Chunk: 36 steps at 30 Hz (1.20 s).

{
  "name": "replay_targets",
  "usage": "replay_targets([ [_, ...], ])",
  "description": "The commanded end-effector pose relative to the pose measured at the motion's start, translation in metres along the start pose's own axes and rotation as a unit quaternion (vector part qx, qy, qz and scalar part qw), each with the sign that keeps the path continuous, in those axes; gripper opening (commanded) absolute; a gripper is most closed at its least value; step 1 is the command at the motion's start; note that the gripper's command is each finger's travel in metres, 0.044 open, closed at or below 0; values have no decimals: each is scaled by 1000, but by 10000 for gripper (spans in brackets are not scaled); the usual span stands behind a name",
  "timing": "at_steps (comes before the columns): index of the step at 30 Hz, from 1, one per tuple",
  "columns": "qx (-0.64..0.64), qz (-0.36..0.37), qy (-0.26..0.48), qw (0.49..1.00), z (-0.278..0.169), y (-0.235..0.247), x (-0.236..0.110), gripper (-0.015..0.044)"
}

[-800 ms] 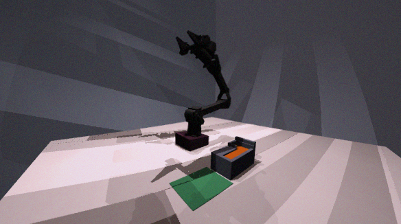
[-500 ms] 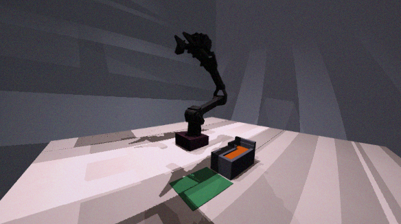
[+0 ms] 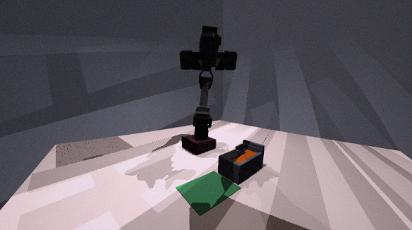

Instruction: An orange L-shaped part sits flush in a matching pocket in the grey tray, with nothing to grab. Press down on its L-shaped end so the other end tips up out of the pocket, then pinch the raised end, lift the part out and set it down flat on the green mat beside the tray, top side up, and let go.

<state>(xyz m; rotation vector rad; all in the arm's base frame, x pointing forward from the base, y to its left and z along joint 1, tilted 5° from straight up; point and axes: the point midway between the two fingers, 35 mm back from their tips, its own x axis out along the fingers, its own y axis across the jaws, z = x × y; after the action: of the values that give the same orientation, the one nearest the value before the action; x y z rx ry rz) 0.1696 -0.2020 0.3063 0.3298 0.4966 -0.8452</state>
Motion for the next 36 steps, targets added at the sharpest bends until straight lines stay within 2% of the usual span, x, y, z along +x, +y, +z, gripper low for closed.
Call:
replay_targets([
  [1,-44,68,106,991,-32,47,30,180],
  [7,-133,141,271,943,-99,118,48,180],
  [13,-251,165,427,853,-177,171,36,180],
  [15,-279,164,456,829,-193,179,30,180],
  [21,-282,164,459,826,-201,180,33,180],
  [28,-282,164,459,826,-256,180,67,180],
  [36,-282,164,459,826,-260,180,69,180],
])
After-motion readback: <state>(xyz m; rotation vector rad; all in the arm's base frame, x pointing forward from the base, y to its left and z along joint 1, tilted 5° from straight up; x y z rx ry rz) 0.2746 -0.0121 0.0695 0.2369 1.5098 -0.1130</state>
